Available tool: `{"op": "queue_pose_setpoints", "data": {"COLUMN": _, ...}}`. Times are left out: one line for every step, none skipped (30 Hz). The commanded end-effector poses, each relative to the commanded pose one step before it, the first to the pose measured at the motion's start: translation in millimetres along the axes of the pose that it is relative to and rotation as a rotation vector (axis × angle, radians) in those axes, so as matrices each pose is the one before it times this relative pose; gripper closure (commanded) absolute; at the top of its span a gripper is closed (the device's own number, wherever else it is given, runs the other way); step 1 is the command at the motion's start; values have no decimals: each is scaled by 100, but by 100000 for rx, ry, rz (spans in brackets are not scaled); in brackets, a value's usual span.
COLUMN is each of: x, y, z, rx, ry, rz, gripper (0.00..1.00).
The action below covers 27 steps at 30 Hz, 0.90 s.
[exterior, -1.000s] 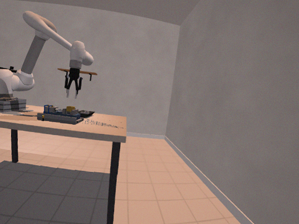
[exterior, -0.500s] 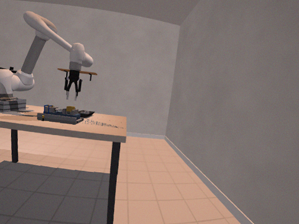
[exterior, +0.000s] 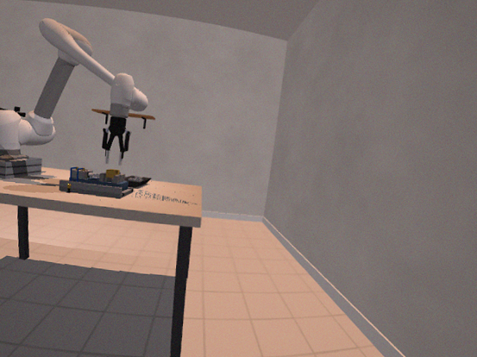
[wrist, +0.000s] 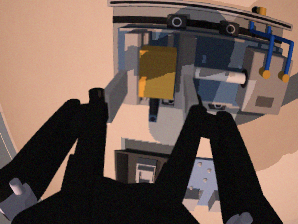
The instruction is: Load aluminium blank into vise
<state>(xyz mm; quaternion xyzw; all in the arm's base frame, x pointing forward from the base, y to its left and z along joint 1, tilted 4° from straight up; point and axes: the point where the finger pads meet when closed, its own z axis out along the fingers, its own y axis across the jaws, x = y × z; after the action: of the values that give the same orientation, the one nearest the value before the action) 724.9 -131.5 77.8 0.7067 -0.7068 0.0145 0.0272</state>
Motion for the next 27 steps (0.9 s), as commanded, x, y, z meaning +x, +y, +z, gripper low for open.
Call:
{"op": "queue_pose_setpoints", "data": {"x": 0, "y": 1, "z": 439, "rx": 21, "ry": -14, "rz": -2, "gripper": 60}}
{"op": "queue_pose_setpoints", "data": {"x": 1, "y": 1, "z": 162, "rx": 0, "ry": 0, "rz": 0, "gripper": 60}}
{"op": "queue_pose_setpoints", "data": {"x": 1, "y": 0, "z": 153, "rx": 0, "ry": 0, "rz": 0, "gripper": 60}}
{"op": "queue_pose_setpoints", "data": {"x": 1, "y": 0, "z": 146, "rx": 0, "ry": 0, "rz": 0, "gripper": 60}}
{"op": "queue_pose_setpoints", "data": {"x": 1, "y": 1, "z": 138, "rx": 0, "ry": 0, "rz": 0, "gripper": 60}}
{"op": "queue_pose_setpoints", "data": {"x": 1, "y": 0, "z": 128, "rx": 0, "ry": 0, "rz": 0, "gripper": 60}}
{"op": "queue_pose_setpoints", "data": {"x": 1, "y": 0, "z": 119, "rx": 0, "ry": 0, "rz": 0, "gripper": 60}}
{"op": "queue_pose_setpoints", "data": {"x": 0, "y": 0, "z": 0, "rx": 0, "ry": 0, "rz": 0, "gripper": 60}}
{"op": "queue_pose_setpoints", "data": {"x": 0, "y": 0, "z": 0, "rx": 0, "ry": 0, "rz": 0, "gripper": 60}}
{"op": "queue_pose_setpoints", "data": {"x": 1, "y": 0, "z": 110, "rx": 0, "ry": 0, "rz": 0, "gripper": 60}}
{"op": "queue_pose_setpoints", "data": {"x": 1, "y": 1, "z": 100, "rx": 0, "ry": 0, "rz": 0, "gripper": 60}}
{"op": "queue_pose_setpoints", "data": {"x": 1, "y": 0, "z": 90, "rx": 0, "ry": 0, "rz": 0, "gripper": 60}}
{"op": "queue_pose_setpoints", "data": {"x": 1, "y": 0, "z": 81, "rx": 0, "ry": 0, "rz": 0, "gripper": 60}}
{"op": "queue_pose_setpoints", "data": {"x": 1, "y": 0, "z": 71, "rx": 0, "ry": 0, "rz": 0, "gripper": 60}}
{"op": "queue_pose_setpoints", "data": {"x": 1, "y": 0, "z": 62, "rx": 0, "ry": 0, "rz": 0, "gripper": 60}}
{"op": "queue_pose_setpoints", "data": {"x": 0, "y": 0, "z": 53, "rx": 0, "ry": 0, "rz": 0, "gripper": 60}}
{"op": "queue_pose_setpoints", "data": {"x": 0, "y": 0, "z": 44, "rx": 0, "ry": 0, "rz": 0, "gripper": 60}}
{"op": "queue_pose_setpoints", "data": {"x": 0, "y": 0, "z": 35, "rx": 0, "ry": 0, "rz": 0, "gripper": 60}}
{"op": "queue_pose_setpoints", "data": {"x": 0, "y": 0, "z": 28, "rx": 0, "ry": 0, "rz": 0, "gripper": 60}}
{"op": "queue_pose_setpoints", "data": {"x": 0, "y": 0, "z": 21, "rx": 0, "ry": 0, "rz": 0, "gripper": 60}}
{"op": "queue_pose_setpoints", "data": {"x": 0, "y": 0, "z": 14, "rx": 0, "ry": 0, "rz": 0, "gripper": 60}}
{"op": "queue_pose_setpoints", "data": {"x": 0, "y": 0, "z": 9, "rx": 0, "ry": 0, "rz": 0, "gripper": 60}}
{"op": "queue_pose_setpoints", "data": {"x": 0, "y": 0, "z": 5, "rx": 0, "ry": 0, "rz": 0, "gripper": 60}}
{"op": "queue_pose_setpoints", "data": {"x": 0, "y": 0, "z": 2, "rx": 0, "ry": 0, "rz": 0, "gripper": 60}}
{"op": "queue_pose_setpoints", "data": {"x": 0, "y": 0, "z": 0, "rx": 0, "ry": 0, "rz": 0, "gripper": 60}}
{"op": "queue_pose_setpoints", "data": {"x": 0, "y": 0, "z": 0, "rx": 0, "ry": 0, "rz": 0, "gripper": 60}}
{"op": "queue_pose_setpoints", "data": {"x": 0, "y": 0, "z": 0, "rx": 0, "ry": 0, "rz": 0, "gripper": 60}}
